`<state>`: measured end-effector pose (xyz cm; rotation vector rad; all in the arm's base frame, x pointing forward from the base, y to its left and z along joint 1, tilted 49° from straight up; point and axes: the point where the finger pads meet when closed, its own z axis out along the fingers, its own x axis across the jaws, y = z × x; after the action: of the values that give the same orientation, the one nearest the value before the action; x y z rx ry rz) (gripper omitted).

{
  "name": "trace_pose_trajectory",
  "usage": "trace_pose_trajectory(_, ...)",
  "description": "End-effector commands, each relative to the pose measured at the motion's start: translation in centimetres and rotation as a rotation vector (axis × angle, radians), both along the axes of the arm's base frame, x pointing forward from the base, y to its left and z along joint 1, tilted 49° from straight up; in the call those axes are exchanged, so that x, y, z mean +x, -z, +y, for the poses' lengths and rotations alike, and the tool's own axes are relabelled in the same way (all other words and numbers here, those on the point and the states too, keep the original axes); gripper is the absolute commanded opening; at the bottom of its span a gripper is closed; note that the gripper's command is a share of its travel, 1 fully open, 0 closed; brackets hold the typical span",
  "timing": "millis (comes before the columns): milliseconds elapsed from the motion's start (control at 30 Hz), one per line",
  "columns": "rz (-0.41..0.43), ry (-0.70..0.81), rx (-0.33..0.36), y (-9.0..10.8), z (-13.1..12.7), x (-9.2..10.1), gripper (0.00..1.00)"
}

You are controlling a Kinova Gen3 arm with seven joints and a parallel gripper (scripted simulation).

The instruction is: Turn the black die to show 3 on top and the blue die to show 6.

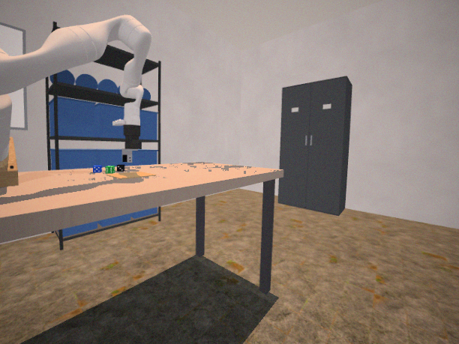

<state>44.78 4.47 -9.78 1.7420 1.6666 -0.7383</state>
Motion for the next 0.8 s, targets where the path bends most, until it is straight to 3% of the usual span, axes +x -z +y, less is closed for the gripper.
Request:
trace_pose_trajectory(0, -0.001, -0.001, 0.001, 0.0, 0.1, 0.0, 1.00)
trace_pose_trajectory(167, -0.001, -0.001, 0.001, 0.2, 0.3, -1.2, 1.00)
trace_pose_trajectory(367, -0.001, -0.001, 0.001, 1.1, 1.0, -5.1, 1.00)
trace_pose_trajectory(433, -0.001, -0.001, 0.001, 1.1, 1.0, -5.1, 1.00)
trace_pose_trajectory(600, -0.001, -0.001, 0.001, 1.8, 1.5, -8.0, 1.00)
trace_pose_trajectory(767, -0.001, -0.001, 0.001, 2.0, 1.7, -9.0, 1.00)
